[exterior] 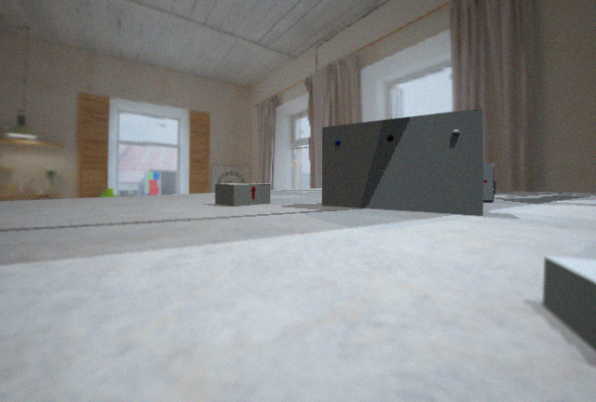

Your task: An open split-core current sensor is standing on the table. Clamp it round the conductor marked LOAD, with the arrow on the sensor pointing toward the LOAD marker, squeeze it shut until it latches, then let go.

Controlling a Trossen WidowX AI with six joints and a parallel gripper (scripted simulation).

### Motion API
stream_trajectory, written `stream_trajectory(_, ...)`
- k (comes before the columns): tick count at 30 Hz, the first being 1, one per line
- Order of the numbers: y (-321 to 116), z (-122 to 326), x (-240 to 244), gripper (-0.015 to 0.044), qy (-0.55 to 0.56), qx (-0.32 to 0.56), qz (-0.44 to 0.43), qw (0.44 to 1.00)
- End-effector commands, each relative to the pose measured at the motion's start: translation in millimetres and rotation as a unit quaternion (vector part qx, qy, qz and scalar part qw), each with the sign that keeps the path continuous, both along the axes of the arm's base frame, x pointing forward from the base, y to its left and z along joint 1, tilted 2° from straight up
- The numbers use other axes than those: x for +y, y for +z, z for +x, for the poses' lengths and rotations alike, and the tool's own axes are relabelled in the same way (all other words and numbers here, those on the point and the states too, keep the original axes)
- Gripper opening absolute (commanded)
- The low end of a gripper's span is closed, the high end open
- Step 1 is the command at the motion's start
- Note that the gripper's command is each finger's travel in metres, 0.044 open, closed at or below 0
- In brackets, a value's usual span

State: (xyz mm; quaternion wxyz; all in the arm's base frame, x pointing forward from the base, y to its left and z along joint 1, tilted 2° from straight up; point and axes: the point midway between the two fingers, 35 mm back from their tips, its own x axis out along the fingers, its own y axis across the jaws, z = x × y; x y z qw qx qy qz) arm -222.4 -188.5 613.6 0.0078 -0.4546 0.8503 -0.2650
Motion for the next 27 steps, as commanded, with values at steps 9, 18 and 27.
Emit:
stream_trajectory(9, -24.1, 68.0, -68.2, 0.0440, 0.184, -0.162, -0.082, 0.966)
stream_trajectory(18, -65.9, 179.0, -122.0, 0.0440, 0.376, -0.378, -0.104, 0.839)
stream_trajectory(27, -112.2, 310.4, -120.3, 0.0440, 0.502, -0.579, -0.044, 0.641)
